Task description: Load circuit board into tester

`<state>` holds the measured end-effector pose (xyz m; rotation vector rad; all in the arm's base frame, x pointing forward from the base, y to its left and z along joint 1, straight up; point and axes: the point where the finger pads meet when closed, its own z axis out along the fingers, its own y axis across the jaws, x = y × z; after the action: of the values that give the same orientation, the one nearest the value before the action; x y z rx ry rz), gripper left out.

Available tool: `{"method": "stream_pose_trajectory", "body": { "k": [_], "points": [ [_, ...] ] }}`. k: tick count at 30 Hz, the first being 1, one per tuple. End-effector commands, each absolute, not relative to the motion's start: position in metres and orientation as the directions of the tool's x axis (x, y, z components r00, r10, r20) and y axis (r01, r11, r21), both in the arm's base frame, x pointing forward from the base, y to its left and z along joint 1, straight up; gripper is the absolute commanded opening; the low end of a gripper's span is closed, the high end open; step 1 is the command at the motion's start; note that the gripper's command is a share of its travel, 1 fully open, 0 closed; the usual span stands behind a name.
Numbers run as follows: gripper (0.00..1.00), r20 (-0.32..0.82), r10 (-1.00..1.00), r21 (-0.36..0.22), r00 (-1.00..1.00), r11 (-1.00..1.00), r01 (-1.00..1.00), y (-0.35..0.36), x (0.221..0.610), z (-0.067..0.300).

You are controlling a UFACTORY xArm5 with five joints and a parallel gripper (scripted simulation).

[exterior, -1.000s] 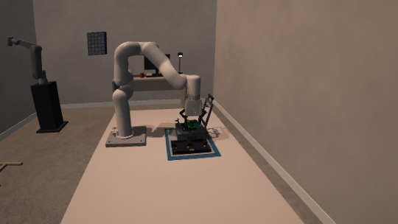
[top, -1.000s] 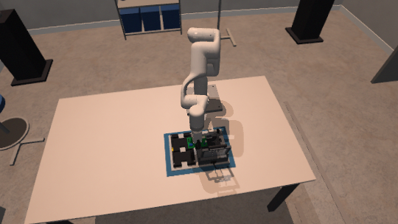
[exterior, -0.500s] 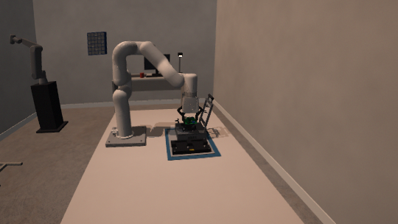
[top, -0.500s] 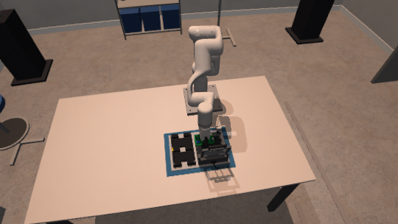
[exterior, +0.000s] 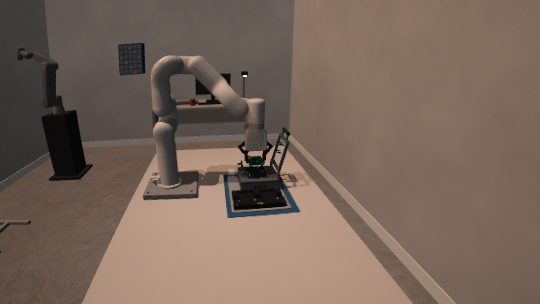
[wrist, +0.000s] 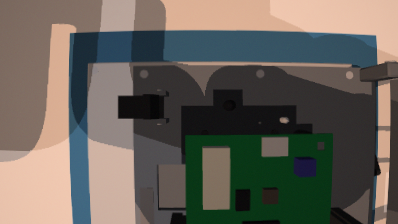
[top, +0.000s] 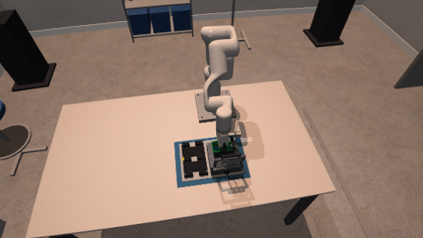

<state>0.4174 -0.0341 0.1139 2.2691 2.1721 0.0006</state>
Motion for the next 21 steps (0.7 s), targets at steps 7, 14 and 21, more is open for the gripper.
{"method": "stream_pose_trajectory", "body": {
  "k": [7, 14, 21],
  "points": [
    [0.79, 0.000, 0.999, 0.004, 0.044, -0.044, 0.999, -0.0256, 0.4169, 0.1158],
    [0.79, 0.000, 0.999, 0.004, 0.044, -0.044, 0.999, -0.0239, 0.4166, 0.1159],
    [0.79, 0.000, 0.999, 0.004, 0.044, -0.044, 0.999, -0.0238, 0.4166, 0.1159]
  ]
}}
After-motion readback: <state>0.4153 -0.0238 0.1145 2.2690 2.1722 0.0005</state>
